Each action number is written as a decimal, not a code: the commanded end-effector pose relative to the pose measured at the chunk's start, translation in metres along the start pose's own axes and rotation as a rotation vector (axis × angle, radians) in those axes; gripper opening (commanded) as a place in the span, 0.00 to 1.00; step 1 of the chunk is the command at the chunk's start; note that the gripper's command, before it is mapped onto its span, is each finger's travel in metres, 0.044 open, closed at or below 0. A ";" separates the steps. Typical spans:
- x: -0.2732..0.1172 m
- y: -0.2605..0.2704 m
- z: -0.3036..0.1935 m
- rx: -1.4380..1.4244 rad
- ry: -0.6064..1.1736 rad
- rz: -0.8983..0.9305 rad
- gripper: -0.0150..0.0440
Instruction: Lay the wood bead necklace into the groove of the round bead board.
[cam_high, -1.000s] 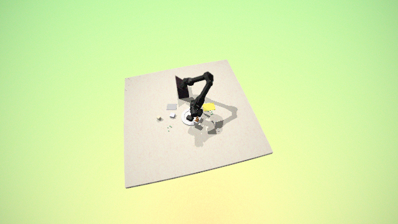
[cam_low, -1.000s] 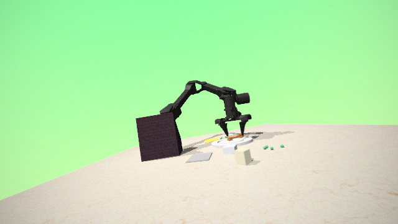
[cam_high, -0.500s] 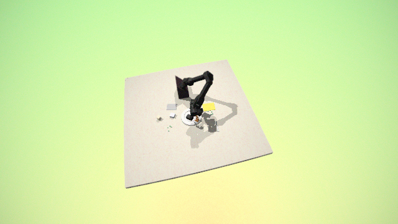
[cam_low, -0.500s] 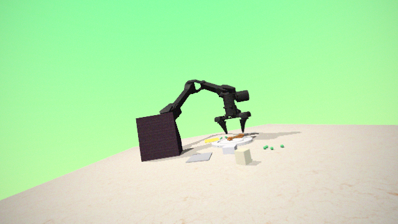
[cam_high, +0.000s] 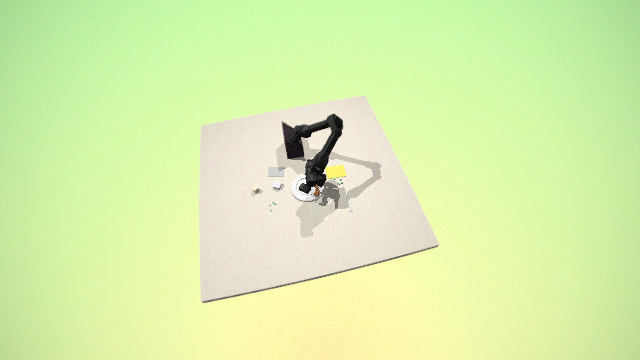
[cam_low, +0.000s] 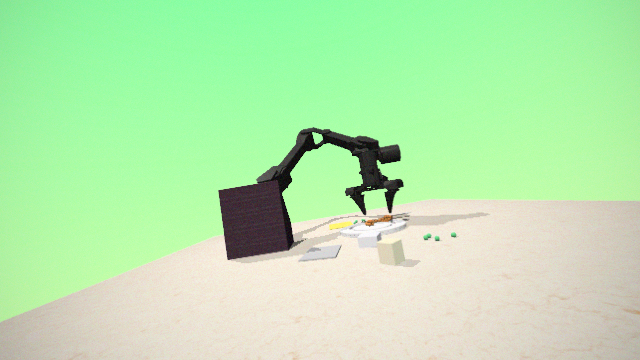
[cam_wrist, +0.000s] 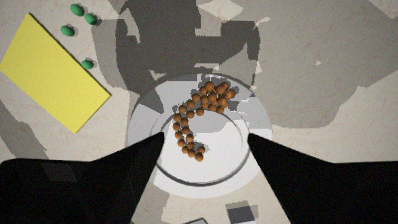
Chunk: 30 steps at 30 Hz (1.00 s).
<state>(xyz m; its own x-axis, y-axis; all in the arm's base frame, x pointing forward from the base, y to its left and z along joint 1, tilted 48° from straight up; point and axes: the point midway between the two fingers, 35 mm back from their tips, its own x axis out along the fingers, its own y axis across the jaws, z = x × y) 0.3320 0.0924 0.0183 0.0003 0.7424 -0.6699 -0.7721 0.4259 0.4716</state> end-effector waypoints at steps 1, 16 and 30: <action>-0.003 -0.002 0.007 0.202 -0.001 -0.001 0.82; -0.019 -0.006 0.038 1.308 -0.003 -0.001 0.68; -0.019 -0.006 0.038 1.308 -0.003 -0.001 0.68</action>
<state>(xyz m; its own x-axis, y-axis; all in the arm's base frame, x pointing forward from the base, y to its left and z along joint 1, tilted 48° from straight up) 0.3595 0.0958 0.0487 0.0014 0.7419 -0.6706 0.3863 0.6181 0.6846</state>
